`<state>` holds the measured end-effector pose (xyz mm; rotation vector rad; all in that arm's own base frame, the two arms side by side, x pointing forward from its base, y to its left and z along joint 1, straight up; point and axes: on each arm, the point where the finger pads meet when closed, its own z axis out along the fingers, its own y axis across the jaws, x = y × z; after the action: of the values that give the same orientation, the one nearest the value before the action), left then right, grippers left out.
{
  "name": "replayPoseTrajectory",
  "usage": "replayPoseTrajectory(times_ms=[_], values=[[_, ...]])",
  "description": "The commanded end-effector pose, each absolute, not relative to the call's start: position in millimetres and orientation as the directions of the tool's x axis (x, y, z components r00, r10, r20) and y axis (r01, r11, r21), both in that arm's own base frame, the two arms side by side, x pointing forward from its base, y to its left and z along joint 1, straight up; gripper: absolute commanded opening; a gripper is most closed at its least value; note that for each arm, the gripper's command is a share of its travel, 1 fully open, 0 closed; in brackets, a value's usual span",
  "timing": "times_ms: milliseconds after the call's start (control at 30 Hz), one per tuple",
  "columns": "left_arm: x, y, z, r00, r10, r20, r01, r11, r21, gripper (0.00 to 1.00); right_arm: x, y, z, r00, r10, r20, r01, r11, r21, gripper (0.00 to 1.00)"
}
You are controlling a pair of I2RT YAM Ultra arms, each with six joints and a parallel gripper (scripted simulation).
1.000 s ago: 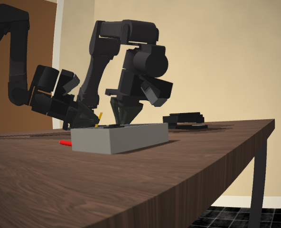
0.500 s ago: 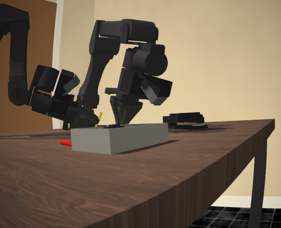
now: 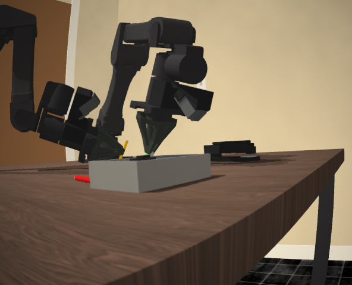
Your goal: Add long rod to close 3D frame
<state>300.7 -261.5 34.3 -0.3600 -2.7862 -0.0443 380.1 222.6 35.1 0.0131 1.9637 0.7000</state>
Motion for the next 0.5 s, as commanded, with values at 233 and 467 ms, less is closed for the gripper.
replayPoseTrajectory(times_ms=[233,467], values=[[279.9,-258.3,53.6,-0.908,0.243,0.342,0.254,0.967,-0.013,0.00,380.3,221.2,36.7,-0.484,0.305,-0.820,-0.280,0.834,0.476,0.00],[279.4,-260.0,61.0,-0.913,0.248,0.323,0.255,0.967,-0.023,0.00,380.3,221.2,36.7,-0.484,0.305,-0.820,-0.280,0.834,0.476,0.00]])
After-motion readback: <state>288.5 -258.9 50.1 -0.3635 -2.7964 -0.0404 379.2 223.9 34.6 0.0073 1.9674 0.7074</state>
